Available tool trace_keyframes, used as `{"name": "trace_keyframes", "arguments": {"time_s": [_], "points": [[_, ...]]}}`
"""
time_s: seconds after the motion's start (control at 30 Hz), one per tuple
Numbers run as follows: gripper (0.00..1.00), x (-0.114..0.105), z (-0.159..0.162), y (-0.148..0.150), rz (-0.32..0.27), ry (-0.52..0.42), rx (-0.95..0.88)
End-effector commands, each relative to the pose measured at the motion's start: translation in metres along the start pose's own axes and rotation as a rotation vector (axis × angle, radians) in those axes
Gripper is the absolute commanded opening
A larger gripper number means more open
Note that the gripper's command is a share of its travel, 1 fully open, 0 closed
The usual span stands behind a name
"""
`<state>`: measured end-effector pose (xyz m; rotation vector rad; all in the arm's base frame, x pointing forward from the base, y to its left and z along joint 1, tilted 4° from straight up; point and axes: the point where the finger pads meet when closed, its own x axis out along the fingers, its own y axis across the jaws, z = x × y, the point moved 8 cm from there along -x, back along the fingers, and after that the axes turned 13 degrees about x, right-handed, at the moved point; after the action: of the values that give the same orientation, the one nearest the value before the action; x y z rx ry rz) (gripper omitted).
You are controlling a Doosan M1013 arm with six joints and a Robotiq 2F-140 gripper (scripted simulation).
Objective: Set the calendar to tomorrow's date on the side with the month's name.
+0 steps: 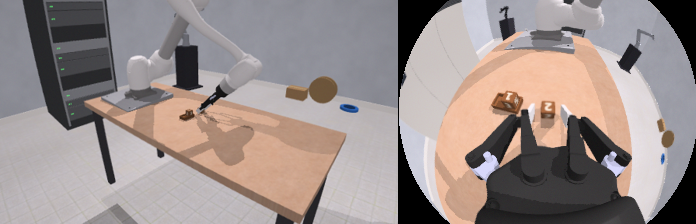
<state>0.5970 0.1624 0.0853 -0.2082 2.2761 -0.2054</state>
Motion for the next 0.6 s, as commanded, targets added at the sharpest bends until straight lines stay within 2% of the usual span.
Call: {"name": "trace_keyframes", "arguments": {"time_s": [0.0,0.57], "points": [[0.41,0.0,0.0,0.0,0.0,0.0,0.0],[0.41,-0.024,-0.023,-0.005,0.0,0.0,0.0]]}}
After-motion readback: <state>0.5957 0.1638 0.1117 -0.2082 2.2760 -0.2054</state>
